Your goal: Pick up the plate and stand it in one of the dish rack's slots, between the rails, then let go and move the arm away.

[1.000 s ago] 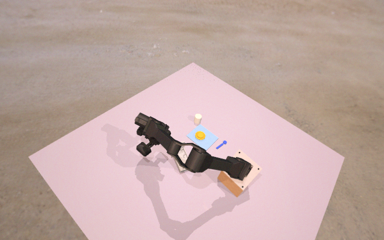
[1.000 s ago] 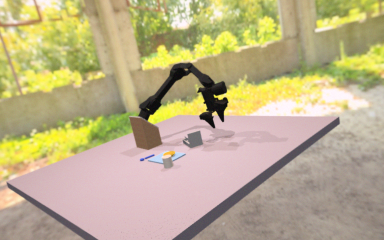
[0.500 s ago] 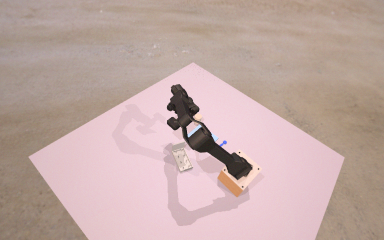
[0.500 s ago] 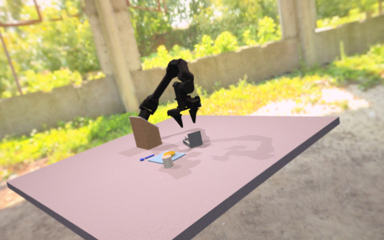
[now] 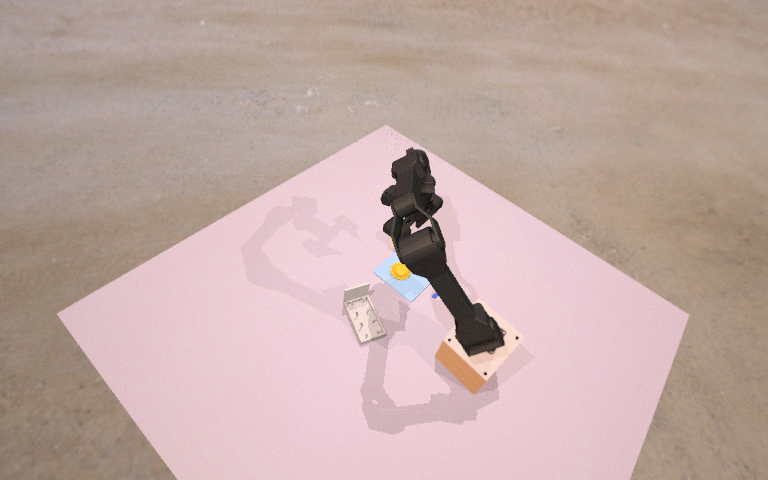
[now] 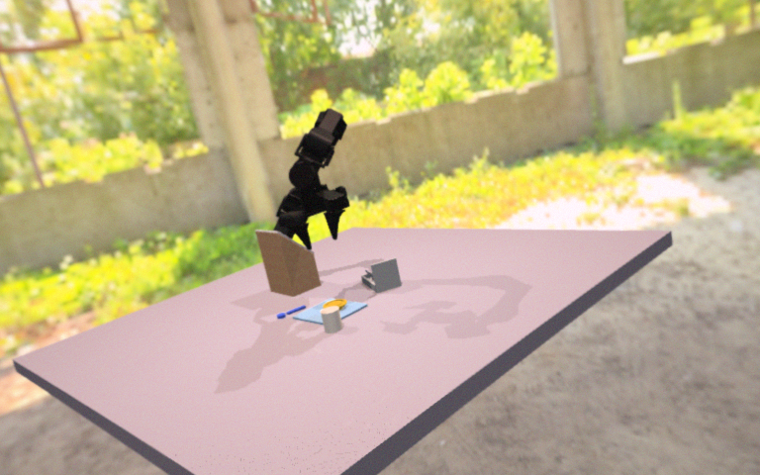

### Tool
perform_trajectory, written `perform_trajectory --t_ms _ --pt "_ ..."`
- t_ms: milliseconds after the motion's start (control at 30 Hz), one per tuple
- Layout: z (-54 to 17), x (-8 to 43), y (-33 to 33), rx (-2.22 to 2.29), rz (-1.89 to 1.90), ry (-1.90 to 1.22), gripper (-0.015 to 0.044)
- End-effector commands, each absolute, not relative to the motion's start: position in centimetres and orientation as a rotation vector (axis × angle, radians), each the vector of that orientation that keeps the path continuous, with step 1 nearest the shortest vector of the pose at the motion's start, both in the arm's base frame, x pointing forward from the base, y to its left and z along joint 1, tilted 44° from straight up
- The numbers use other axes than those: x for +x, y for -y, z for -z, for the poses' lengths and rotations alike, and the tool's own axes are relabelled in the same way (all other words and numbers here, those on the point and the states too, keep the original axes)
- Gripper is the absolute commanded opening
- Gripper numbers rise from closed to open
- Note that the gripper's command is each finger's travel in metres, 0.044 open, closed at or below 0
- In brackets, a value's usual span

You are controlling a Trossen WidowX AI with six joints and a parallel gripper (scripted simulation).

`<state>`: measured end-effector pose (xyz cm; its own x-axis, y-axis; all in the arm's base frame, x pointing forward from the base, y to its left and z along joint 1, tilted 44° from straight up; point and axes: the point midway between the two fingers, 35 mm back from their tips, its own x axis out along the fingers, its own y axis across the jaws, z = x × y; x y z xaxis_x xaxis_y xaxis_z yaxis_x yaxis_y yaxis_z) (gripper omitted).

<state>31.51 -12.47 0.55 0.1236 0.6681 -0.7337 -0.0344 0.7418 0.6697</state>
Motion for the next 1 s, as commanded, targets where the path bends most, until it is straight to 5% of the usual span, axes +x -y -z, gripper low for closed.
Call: perform_trajectory --t_ms 0,200,967 --pt "1.7 31.8 10.8 0.566 -0.57 -1.37 0.04" --pt "7.5 32.1 4.8 0.571 -0.577 -1.367 0.04" --pt "9.5 32.5 3.0 0.571 -0.577 -1.367 0.04"
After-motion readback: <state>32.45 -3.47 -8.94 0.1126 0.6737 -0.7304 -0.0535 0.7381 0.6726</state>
